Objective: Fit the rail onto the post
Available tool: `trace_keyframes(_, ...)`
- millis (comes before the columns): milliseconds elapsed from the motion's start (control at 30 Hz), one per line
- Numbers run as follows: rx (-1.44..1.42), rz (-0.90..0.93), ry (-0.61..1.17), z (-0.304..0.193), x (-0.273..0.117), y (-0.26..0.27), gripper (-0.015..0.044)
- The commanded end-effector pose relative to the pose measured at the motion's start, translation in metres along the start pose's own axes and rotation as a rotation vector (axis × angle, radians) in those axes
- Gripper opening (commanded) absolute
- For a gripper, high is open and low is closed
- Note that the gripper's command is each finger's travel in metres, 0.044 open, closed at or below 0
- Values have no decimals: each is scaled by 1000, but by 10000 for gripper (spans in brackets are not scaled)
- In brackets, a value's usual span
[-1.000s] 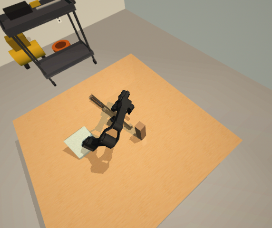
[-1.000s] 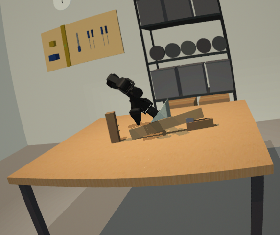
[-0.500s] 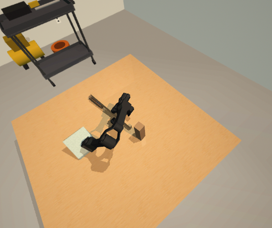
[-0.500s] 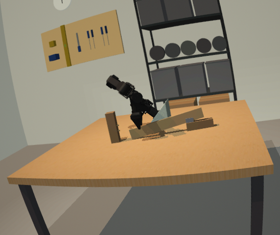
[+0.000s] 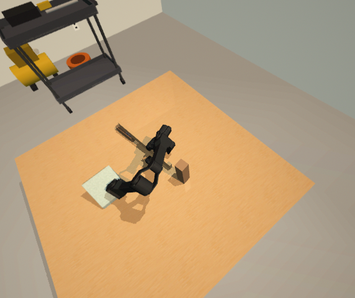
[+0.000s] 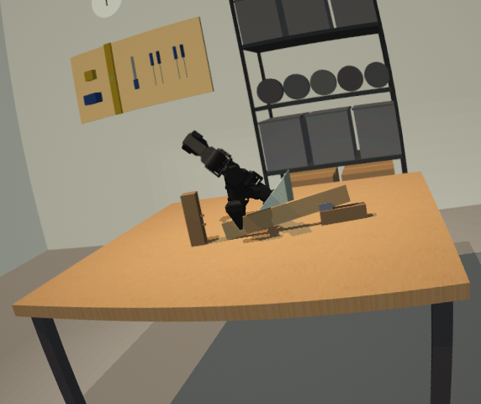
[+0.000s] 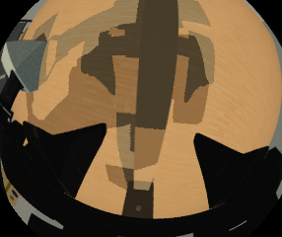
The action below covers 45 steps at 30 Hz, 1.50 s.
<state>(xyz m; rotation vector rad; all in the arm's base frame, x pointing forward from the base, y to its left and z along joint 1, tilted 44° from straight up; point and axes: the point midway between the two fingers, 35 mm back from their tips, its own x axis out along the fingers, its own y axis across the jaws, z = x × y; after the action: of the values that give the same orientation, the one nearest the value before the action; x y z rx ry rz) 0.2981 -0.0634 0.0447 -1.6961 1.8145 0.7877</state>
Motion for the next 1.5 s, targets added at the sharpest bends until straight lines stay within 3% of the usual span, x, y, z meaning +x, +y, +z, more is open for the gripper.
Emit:
trace_keyframes(0,-6,5,4,-1,7,2,440)
trace_keyframes(333,-8,6,7,-2,21,3,440)
trace_keyframes(800,-8,6,7,-2,21,3,72)
trace_keyframes(1067,-8,6,7,-2,21,3,0)
trace_keyframes(1467,-8,6,7,-1,20,3,0)
